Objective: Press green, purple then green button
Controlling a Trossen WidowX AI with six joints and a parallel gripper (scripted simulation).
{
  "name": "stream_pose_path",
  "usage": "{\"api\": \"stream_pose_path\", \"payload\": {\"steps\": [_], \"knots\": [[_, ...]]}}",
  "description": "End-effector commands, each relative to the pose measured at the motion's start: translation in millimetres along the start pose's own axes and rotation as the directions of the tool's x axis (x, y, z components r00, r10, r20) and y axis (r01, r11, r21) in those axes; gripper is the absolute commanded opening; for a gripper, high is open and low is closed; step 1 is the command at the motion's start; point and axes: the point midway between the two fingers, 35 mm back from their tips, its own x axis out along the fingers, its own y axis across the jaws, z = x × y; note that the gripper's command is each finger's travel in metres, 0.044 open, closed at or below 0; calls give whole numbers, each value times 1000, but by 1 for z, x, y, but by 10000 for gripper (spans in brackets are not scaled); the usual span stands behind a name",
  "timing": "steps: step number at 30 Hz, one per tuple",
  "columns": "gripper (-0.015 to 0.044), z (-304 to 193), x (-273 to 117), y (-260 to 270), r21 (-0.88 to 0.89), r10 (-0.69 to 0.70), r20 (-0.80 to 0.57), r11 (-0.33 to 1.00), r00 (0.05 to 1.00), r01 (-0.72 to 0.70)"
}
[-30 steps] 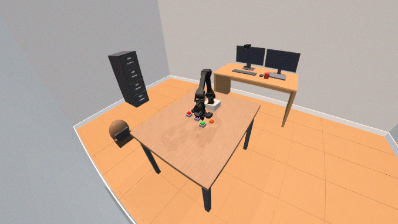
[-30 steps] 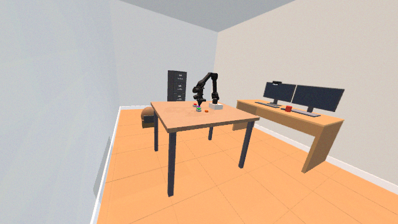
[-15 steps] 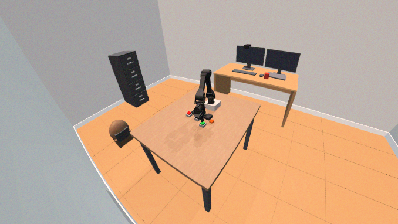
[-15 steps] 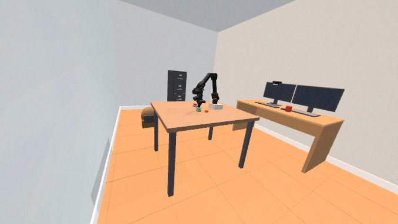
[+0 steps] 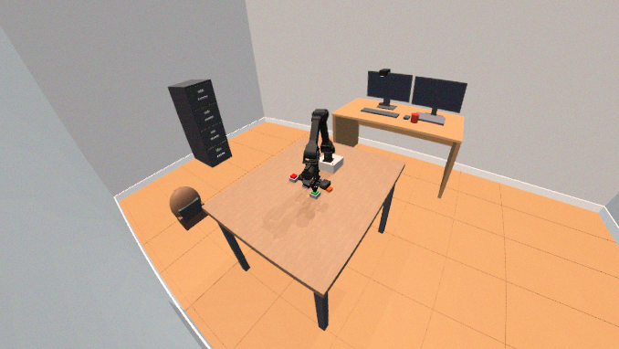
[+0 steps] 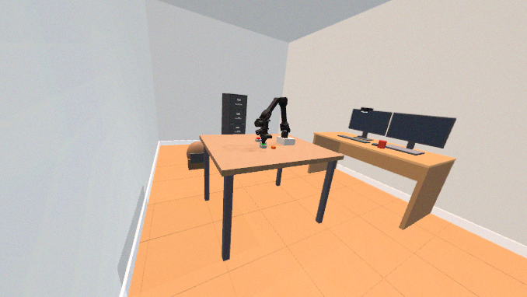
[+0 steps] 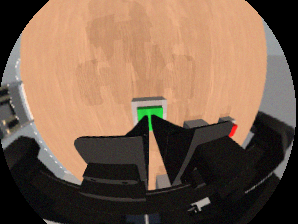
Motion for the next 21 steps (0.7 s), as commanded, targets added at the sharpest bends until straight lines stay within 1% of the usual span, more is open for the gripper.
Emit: {"api": "stream_pose_path", "payload": {"steps": [1, 17, 20, 21], "knots": [[20, -3, 3, -2, 1, -8, -10, 1000, 1000, 8], [20, -3, 3, -2, 1, -8, -10, 1000, 1000, 8], [20, -2, -26, -1, 1, -7, -9, 1000, 1000, 7], [20, -2, -30, -1, 1, -7, -10, 1000, 1000, 8]]}}
